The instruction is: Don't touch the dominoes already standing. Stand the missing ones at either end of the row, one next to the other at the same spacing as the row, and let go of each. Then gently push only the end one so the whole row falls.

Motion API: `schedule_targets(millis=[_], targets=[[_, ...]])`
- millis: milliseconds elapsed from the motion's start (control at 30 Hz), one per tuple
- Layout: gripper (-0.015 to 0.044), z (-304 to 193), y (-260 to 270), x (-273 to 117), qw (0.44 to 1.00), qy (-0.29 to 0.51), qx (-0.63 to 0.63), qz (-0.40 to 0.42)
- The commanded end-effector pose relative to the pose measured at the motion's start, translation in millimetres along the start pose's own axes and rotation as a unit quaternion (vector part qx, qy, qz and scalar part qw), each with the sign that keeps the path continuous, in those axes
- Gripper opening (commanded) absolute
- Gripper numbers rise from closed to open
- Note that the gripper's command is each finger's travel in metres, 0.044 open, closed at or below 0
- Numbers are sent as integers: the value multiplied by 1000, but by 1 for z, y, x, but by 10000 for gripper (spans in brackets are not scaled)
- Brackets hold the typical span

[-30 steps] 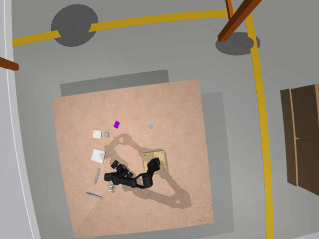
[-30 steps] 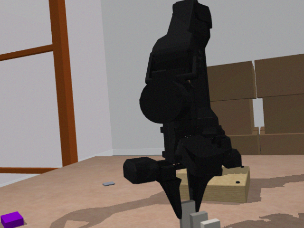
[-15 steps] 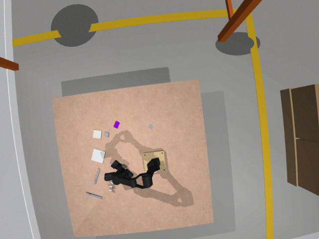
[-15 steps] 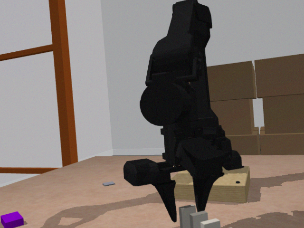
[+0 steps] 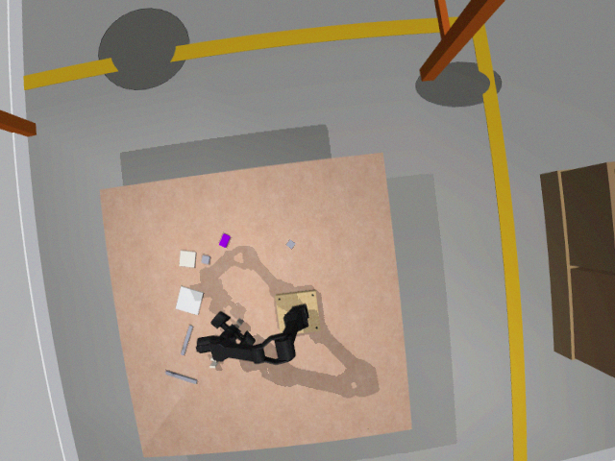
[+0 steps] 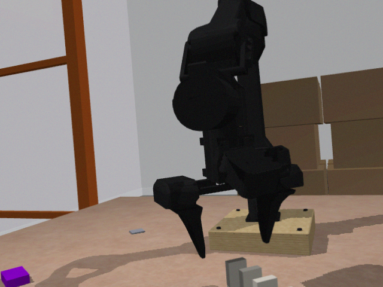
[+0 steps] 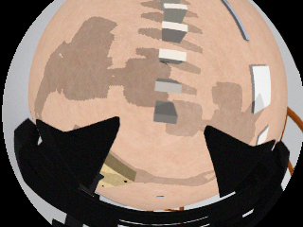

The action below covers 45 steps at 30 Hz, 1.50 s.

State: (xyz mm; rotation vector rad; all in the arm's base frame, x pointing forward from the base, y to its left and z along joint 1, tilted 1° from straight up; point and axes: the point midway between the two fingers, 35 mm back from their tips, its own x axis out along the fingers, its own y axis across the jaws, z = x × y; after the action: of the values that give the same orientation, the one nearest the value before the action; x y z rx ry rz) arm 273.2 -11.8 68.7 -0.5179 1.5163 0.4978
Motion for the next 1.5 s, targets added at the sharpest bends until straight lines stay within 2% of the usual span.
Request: schedule_targets(millis=[0, 100, 267, 333, 433, 533, 733, 833, 1467], targets=[[440, 1, -2, -61, 1000, -11, 5, -15], [440, -4, 2, -95, 1000, -14, 1, -12], [440, -4, 2, -97, 1000, -14, 1, -12], [387, -6, 2, -95, 999, -15, 35, -11], [309, -12, 1, -82, 983, -16, 182, -9], [230, -19, 0, -70, 942, -16, 334, -6], [72, -34, 0, -44, 793, -16, 610, -1], [0, -40, 1, -33, 713, -16, 701, 1], [0, -41, 1, -33, 707, -16, 707, 1]])
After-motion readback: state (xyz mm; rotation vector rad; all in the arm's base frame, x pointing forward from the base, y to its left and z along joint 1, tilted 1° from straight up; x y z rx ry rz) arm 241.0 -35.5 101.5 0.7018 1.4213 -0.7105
